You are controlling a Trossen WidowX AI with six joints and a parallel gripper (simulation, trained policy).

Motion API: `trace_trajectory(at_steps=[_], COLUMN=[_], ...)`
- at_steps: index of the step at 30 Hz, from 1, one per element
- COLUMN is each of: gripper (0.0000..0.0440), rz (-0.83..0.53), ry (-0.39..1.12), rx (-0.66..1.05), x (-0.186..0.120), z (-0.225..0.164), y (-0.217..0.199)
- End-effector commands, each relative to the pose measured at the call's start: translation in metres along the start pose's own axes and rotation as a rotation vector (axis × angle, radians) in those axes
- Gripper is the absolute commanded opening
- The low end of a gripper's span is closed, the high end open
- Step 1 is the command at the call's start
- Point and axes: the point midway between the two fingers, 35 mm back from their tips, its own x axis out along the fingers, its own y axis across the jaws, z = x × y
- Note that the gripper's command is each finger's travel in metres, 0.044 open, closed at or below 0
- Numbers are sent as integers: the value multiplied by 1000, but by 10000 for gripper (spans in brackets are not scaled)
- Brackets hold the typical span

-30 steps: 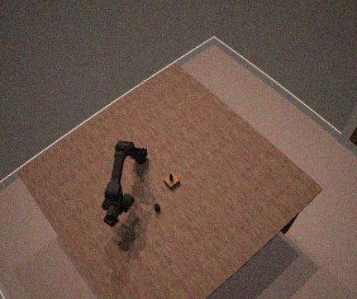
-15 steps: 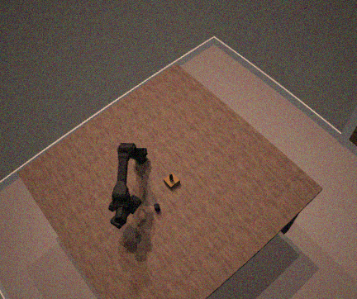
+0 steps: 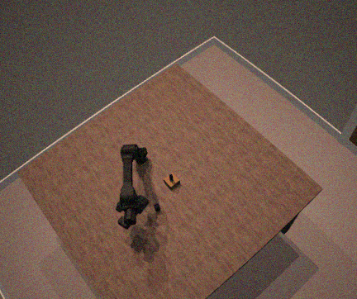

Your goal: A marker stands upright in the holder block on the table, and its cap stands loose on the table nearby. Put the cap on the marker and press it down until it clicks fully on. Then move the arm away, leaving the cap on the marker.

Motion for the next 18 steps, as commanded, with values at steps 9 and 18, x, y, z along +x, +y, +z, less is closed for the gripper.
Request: trace_trajectory(at_steps=[9,18], gripper=[309,305], rz=[-59,-105], ry=[-4,-16], rx=[-20,-55], x=[3,4], z=[-24,-39], y=[-29,-56])
